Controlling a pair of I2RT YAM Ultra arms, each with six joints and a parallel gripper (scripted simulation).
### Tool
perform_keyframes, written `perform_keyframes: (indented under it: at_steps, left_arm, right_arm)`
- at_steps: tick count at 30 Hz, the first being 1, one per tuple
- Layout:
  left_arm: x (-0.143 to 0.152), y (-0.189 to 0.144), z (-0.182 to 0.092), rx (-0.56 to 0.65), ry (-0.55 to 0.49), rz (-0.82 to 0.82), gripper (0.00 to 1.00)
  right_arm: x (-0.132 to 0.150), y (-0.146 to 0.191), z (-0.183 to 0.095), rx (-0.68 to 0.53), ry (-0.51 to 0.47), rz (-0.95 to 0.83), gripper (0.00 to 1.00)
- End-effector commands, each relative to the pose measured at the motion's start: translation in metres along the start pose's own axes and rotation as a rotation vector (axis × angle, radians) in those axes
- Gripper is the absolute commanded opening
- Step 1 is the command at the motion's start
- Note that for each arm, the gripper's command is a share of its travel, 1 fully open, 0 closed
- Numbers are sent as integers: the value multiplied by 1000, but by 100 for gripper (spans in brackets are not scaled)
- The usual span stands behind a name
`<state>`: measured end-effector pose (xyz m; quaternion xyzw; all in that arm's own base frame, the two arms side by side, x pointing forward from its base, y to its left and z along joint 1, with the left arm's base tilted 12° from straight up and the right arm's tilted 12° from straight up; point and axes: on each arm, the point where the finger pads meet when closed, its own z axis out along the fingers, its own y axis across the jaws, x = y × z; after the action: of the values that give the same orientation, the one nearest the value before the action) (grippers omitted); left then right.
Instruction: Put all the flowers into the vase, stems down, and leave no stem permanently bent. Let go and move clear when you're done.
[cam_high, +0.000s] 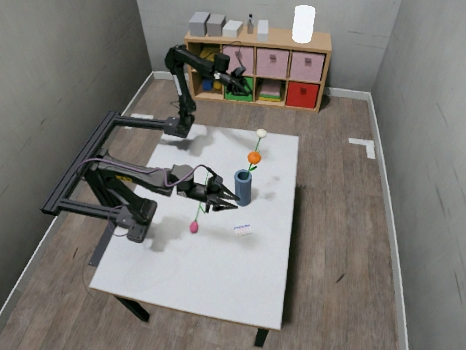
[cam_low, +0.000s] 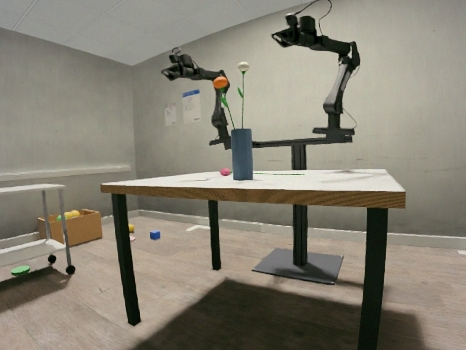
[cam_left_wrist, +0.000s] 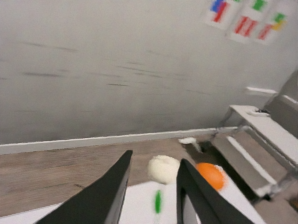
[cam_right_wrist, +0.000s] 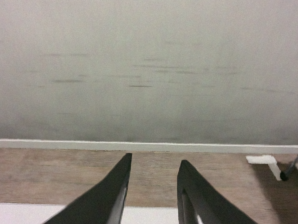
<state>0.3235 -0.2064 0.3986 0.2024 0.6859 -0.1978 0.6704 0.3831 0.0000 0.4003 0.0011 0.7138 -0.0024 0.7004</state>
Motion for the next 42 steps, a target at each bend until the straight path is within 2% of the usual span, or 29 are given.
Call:
perform_keyframes:
  at_steps: [1, 4, 6, 12, 19, 28, 38, 42]
  left_arm:
    - [-3, -48, -3, 117, -10, -2, 30]
    - [-3, -86, -9, 217, -10, -1, 30]
    - [-3, -86, -9, 217, -10, -1, 30]
    - [-2, -145, -28, 381, -10, 3, 30]
    - [-2, -183, -45, 490, -9, 4, 30]
    - [-2, -196, -53, 531, -9, 5, 30]
    - [7, -200, -47, 530, 16, 18, 30]
    - [1, -196, -52, 526, -1, 23, 30]
  right_arm:
    - [-7, -1, 0, -5, -20, 6, 30]
    - [-7, -1, 0, -5, -20, 6, 30]
    - [-7, -1, 0, -5, -20, 6, 30]
    - [-7, -1, 0, -5, -20, 6, 30]
    - [-7, -1, 0, -5, -20, 6, 30]
    - [-7, -1, 0, -5, -20, 6, 30]
    - [-7, -1, 0, -5, -20, 6, 30]
    - [-7, -1, 0, -5, -20, 6, 30]
